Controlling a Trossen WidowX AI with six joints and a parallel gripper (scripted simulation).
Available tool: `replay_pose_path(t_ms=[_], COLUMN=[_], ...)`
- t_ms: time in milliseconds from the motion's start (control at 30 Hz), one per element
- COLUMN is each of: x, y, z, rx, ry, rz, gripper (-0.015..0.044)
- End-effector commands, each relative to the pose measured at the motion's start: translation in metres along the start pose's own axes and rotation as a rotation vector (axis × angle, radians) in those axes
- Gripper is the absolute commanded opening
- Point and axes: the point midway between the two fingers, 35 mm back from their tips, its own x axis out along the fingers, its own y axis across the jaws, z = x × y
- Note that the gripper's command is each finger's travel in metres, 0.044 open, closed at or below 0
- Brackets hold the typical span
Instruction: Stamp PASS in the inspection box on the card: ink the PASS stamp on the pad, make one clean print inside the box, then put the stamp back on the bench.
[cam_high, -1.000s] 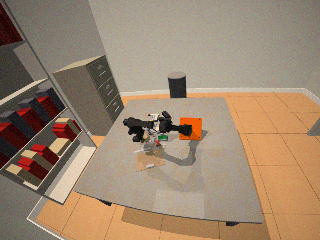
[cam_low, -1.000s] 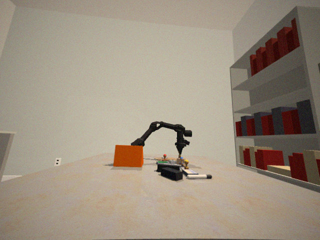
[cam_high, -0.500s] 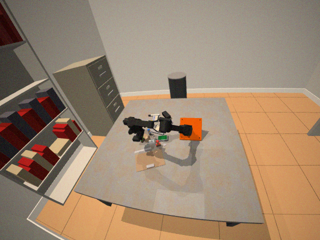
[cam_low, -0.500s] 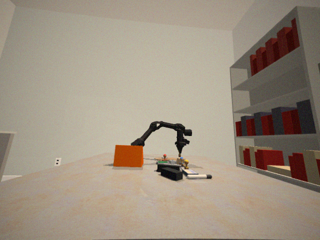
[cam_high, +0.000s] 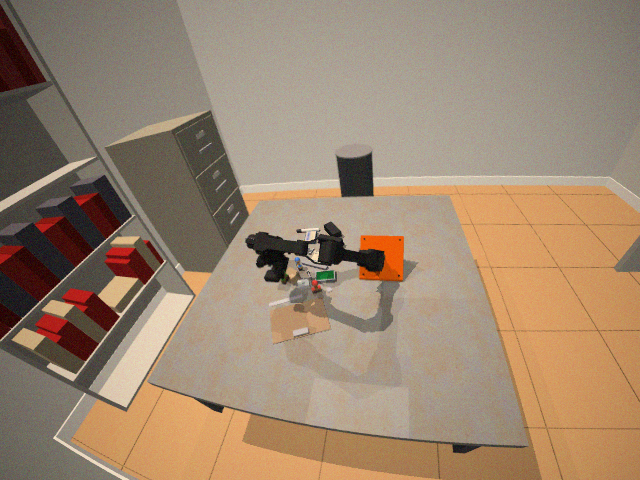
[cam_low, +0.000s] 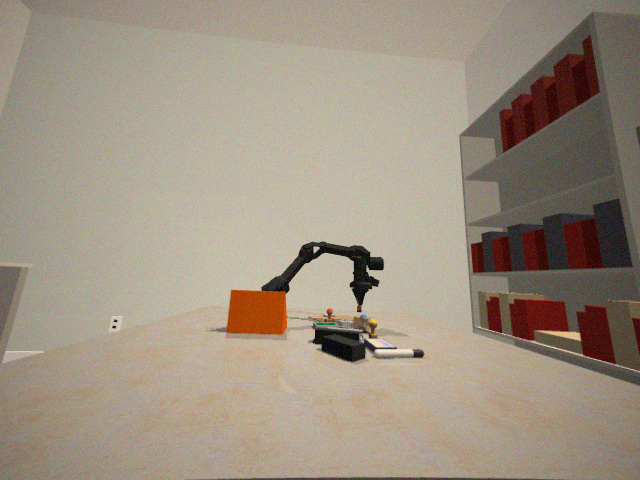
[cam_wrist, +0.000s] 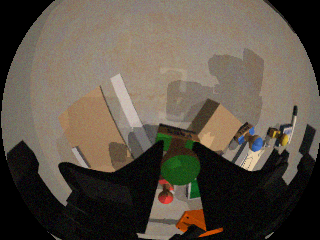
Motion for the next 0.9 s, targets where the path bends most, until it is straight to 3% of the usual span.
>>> replay_pose_path(t_ms=[0,467,867], x=[-0.004,-0.01,-0.019], y=[0.0,-0.001,-0.033], z=[0.001,-0.002,-0.04], rx=[-0.009,-0.008,-0.004], ry=[-0.003,-0.003,-0.002], rz=[-0.004,-0.004,-0.016], gripper=[0.0,0.0,0.0])
